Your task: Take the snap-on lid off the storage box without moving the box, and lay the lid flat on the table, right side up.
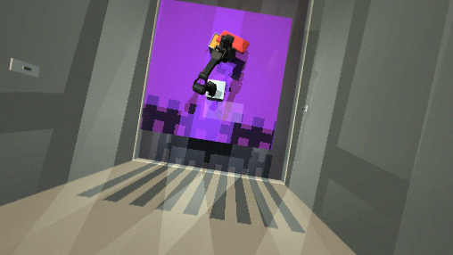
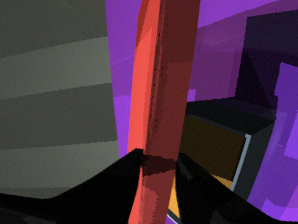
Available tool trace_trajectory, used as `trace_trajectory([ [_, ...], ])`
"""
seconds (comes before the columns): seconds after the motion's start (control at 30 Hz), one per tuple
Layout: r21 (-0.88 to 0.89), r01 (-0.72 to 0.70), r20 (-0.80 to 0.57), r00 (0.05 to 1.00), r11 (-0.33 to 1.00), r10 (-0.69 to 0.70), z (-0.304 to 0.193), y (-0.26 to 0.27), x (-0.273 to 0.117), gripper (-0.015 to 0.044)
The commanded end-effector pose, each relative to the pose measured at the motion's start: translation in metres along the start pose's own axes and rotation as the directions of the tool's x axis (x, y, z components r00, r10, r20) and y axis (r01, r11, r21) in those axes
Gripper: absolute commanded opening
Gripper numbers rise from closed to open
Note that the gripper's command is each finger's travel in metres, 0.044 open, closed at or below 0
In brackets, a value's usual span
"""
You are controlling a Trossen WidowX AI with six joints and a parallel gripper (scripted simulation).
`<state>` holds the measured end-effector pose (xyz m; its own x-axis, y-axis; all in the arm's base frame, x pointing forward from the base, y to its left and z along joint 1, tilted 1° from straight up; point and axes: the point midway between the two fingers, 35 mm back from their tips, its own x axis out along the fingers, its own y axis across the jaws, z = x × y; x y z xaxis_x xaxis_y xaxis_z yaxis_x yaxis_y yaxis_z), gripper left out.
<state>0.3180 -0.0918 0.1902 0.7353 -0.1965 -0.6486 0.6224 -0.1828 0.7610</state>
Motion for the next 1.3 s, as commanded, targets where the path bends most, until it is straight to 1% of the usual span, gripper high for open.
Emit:
trace_trajectory([
  [0.0,-0.004,-0.019,-0.002,1.0,1.0,0.019,0.007,0.003,-0.004,0.0],
  [1.27,-0.009,-0.018,0.003,1.0,1.0,0.018,0.083,0.0,-0.009,0.0],
])
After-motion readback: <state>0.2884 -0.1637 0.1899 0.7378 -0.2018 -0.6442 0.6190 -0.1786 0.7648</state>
